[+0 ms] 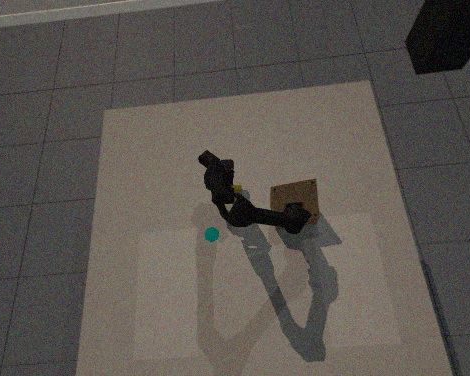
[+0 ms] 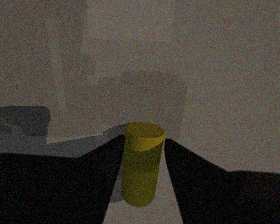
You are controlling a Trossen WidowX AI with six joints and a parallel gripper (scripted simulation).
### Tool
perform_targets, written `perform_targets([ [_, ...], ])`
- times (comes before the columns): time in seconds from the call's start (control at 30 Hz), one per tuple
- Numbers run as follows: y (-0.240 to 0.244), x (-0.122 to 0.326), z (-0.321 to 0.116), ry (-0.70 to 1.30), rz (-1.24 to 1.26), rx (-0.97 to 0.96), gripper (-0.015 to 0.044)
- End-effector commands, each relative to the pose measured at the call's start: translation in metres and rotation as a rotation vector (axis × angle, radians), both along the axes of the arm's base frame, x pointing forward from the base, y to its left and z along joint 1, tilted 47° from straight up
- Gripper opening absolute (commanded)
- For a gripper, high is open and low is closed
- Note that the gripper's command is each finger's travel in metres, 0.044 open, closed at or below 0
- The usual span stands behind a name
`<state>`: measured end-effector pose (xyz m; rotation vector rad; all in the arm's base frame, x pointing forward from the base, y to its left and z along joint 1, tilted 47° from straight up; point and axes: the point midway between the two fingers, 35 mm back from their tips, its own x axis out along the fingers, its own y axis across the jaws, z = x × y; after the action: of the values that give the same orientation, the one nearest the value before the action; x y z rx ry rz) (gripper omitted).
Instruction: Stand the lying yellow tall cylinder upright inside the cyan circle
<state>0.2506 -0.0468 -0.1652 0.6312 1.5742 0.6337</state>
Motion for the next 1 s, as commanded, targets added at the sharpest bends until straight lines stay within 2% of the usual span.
perform_targets([
  [0.0, 0.002, -0.001, -0.001, 0.005, -0.004, 0.005, 0.0105],
  [0.97, -0.054, 0.010, 0.048, 0.005, -0.005, -0.001, 0.0105],
])
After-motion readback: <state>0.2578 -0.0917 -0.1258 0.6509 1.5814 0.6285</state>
